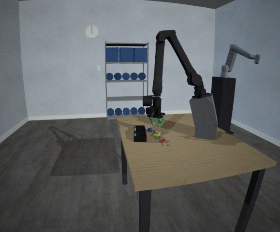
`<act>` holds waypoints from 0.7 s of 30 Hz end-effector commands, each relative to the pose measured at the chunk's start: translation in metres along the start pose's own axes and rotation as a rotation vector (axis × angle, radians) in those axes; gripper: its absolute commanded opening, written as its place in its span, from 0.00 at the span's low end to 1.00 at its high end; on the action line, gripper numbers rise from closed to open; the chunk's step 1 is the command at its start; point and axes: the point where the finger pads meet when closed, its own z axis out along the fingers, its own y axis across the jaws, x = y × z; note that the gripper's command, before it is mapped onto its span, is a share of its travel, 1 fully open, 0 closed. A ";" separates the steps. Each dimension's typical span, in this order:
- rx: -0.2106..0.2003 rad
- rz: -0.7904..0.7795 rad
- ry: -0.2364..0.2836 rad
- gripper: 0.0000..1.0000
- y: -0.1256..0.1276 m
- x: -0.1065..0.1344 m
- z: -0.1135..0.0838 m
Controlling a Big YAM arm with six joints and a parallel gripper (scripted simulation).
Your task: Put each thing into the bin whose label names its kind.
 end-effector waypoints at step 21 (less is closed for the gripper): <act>0.010 0.001 -0.011 0.53 -0.003 0.001 0.053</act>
